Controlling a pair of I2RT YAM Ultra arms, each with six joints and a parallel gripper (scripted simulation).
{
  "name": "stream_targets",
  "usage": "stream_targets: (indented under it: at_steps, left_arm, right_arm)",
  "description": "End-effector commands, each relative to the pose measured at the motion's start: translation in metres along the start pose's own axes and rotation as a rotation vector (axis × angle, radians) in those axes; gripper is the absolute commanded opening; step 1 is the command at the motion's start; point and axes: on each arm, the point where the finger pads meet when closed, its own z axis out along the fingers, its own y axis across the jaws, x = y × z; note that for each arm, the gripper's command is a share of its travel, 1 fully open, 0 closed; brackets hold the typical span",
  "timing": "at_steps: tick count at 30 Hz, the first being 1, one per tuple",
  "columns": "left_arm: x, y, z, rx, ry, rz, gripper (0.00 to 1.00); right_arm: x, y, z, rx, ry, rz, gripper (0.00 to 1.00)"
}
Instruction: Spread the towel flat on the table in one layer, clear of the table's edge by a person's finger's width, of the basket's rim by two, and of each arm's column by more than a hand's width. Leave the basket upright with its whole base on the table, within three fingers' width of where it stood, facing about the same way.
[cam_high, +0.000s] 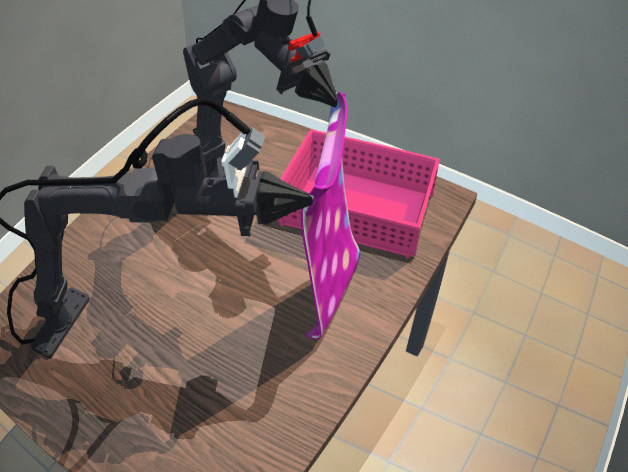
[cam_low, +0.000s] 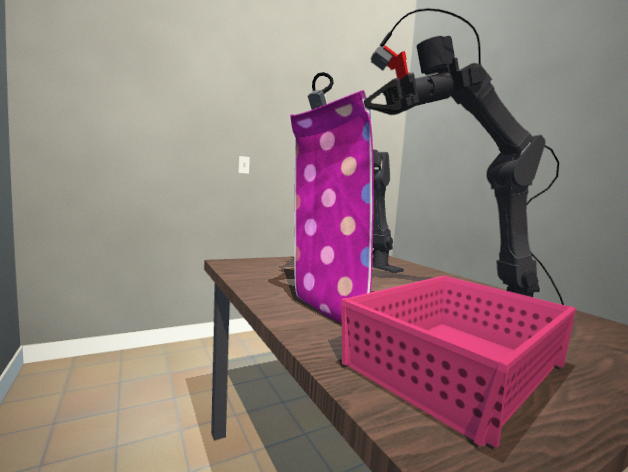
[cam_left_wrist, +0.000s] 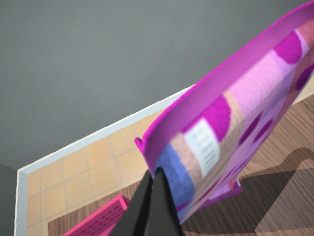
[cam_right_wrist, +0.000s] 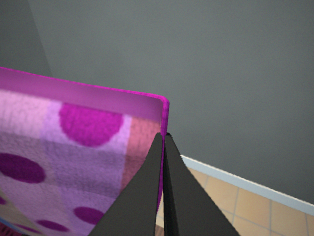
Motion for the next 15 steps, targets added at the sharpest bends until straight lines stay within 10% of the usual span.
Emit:
stream_targets:
  at_steps: [1,15]
  left_arm:
    - [-0.018,0.0,-0.013,-0.007,-0.058,0.004,0.0]
    - [-0.03,0.028,0.038,-0.059,-0.135,-0.01,0.0]
  right_arm:
    - [-0.053,-0.001,-0.006,0.014,-0.167,0.001,0.0]
    - [-0.046,-0.023,0.042,0.047,-0.482,-0.008,0.0]
